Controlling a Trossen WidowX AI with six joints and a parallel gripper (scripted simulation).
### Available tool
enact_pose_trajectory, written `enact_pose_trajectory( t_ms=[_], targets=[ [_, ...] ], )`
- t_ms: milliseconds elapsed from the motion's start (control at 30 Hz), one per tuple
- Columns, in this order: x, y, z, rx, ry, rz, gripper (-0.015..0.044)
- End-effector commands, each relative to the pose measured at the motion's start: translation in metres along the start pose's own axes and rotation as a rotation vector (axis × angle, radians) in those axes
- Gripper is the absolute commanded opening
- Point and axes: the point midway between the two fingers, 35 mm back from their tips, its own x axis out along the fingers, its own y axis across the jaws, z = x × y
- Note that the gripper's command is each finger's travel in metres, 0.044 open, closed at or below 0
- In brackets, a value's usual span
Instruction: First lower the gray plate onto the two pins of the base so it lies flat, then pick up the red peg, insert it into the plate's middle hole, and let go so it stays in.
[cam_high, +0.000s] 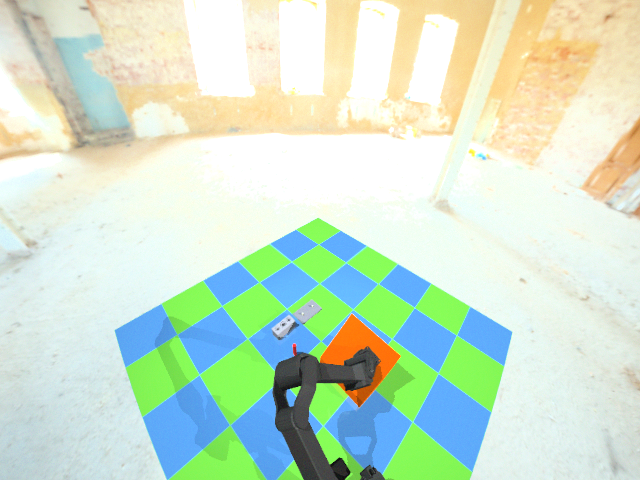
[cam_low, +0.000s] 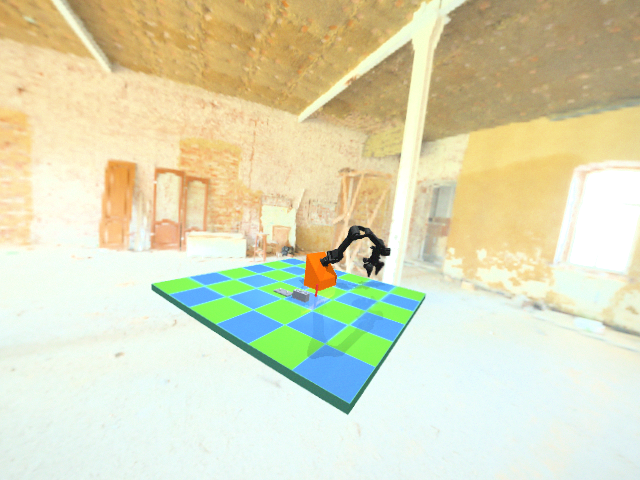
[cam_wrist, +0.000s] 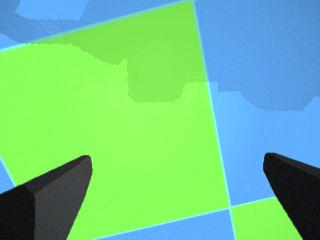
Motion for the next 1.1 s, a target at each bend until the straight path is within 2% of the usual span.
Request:
enact_pose_trajectory(
  t_ms=[0,333,467,767,1067],
  targets=[
    [-0.011,0.006,-0.005,-0.238,0.034,0.042,0.044],
    [-0.011,0.008,-0.006,-0.233,0.036,0.046,0.044],
    [0.002,0.032,-0.015,-0.101,0.051,0.121,0.044],
    [0.047,0.101,-0.054,0.678,0.03,0.298,0.044],
    [0.073,0.198,-0.086,1.554,0.147,0.459,0.044]
  ],
)
